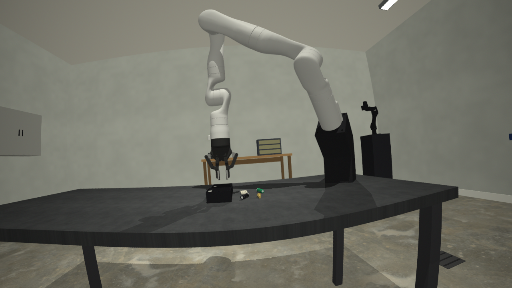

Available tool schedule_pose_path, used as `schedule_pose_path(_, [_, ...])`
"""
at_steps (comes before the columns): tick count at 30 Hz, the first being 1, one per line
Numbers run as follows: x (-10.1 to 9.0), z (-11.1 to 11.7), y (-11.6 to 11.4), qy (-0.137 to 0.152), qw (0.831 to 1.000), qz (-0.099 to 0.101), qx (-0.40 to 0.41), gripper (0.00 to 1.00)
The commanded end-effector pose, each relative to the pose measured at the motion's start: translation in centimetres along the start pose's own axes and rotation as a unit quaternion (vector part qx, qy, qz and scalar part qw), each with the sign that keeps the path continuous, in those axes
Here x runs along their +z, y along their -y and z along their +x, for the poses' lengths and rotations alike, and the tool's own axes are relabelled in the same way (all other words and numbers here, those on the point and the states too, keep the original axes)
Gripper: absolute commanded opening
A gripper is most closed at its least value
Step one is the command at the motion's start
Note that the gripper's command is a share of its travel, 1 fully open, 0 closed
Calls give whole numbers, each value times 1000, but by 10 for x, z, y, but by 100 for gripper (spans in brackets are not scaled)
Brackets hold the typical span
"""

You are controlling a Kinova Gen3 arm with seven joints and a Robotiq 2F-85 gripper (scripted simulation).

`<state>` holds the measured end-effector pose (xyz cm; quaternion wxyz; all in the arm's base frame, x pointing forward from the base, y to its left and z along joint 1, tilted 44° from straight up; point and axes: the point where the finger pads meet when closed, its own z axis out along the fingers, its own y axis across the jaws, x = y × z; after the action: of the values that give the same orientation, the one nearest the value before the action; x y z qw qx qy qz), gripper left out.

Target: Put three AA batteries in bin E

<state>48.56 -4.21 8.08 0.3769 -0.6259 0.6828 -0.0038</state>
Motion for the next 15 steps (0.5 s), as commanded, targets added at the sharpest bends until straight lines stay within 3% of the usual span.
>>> schedule_pose_path(1, [-2,3,-23,-2,998,1,-59,29])
schedule_pose_path(4, [-5,6,-48,-1,992,0,-128,29])
schedule_pose_path(12, [-11,13,-112,-2,992,3,-126,29])
schedule_pose_path(15, [-12,14,-120,-2,992,3,-126,29])
